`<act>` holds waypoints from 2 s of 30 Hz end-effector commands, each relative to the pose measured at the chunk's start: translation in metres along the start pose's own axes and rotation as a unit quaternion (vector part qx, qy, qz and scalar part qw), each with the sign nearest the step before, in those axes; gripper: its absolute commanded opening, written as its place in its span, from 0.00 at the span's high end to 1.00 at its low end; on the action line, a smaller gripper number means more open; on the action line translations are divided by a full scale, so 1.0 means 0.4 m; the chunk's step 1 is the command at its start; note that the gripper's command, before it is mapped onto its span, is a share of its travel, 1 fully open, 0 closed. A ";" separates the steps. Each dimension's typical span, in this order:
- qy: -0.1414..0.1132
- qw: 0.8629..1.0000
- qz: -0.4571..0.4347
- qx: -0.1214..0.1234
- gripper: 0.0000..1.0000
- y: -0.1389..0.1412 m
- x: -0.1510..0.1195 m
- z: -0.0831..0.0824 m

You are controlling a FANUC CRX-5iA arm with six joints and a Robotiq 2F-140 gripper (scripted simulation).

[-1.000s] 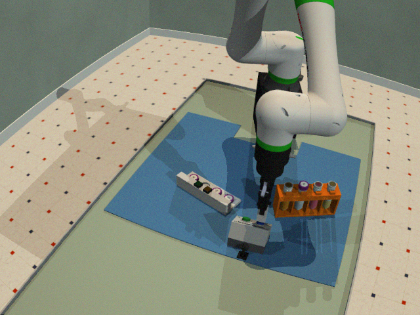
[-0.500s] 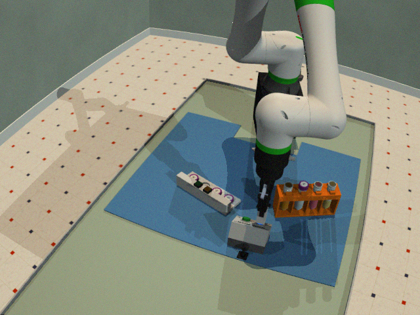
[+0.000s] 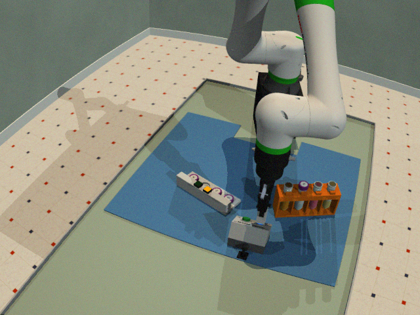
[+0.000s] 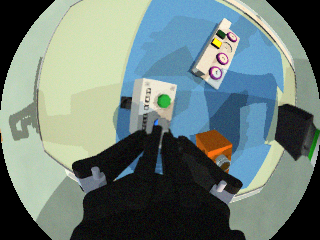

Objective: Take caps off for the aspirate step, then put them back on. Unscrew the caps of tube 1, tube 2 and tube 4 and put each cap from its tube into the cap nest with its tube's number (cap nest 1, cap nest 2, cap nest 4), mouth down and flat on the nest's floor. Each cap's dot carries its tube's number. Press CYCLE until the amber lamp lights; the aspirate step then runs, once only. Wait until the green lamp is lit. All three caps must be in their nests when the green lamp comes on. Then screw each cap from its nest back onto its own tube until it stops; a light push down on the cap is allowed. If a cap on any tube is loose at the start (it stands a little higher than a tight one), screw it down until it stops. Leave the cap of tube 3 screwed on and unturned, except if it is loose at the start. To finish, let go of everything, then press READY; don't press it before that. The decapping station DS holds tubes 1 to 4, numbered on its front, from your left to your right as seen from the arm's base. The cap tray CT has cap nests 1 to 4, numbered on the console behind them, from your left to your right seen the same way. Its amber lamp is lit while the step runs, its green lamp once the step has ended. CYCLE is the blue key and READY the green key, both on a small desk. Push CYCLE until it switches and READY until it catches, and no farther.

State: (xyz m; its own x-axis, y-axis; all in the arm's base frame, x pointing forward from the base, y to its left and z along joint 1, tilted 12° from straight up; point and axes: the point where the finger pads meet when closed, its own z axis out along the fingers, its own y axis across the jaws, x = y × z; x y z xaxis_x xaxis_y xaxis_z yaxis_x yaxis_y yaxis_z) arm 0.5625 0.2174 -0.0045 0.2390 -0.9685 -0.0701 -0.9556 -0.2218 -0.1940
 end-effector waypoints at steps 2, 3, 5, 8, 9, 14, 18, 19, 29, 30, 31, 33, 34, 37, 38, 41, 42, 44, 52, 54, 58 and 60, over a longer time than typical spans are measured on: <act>0.000 1.000 0.000 0.000 1.00 0.000 0.000 -0.008; 0.000 1.000 0.000 0.000 1.00 0.000 0.000 -0.015; 0.000 1.000 0.000 0.000 1.00 0.000 0.000 -0.030; 0.000 1.000 0.000 0.000 1.00 0.000 0.000 -0.053; 0.000 1.000 0.000 0.000 1.00 0.000 0.000 -0.060; 0.000 1.000 0.000 0.000 1.00 0.000 0.000 -0.080; 0.000 1.000 0.000 0.000 1.00 0.000 0.000 -0.080; 0.000 1.000 0.000 0.000 1.00 0.000 0.000 -0.080; 0.000 0.969 -0.247 0.000 0.00 0.043 0.117 -0.077; 0.000 0.969 -0.247 0.000 0.00 0.043 0.117 -0.077; 0.000 0.958 -0.288 0.000 0.00 0.051 0.137 -0.077; 0.000 0.945 -0.327 0.000 0.00 0.058 0.156 -0.077; 0.000 0.945 -0.327 0.000 0.00 0.058 0.156 -0.077; 0.001 0.916 -0.401 0.000 0.00 0.072 0.195 -0.076; 0.000 0.914 -0.405 0.000 0.00 0.072 0.195 -0.076; 0.002 0.882 -0.471 0.000 0.00 0.087 0.234 -0.075; 0.000 0.878 -0.479 0.000 0.00 0.087 0.234 -0.075; 0.000 0.857 -0.516 0.000 0.00 0.094 0.254 -0.074; 0.000 0.823 -0.569 0.000 0.00 0.123 0.332 -0.073; 0.000 0.823 -0.569 0.000 0.00 0.138 0.371 -0.072; 0.000 0.823 -0.569 0.000 0.00 0.159 0.430 -0.071; 0.000 0.823 -0.569 0.000 0.00 0.174 0.469 -0.070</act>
State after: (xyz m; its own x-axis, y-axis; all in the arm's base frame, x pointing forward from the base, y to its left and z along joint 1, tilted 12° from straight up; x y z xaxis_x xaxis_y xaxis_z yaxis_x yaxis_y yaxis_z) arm 0.5382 0.0435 0.0002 0.9764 -0.1396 0.1649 -0.1194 -0.9847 -0.1268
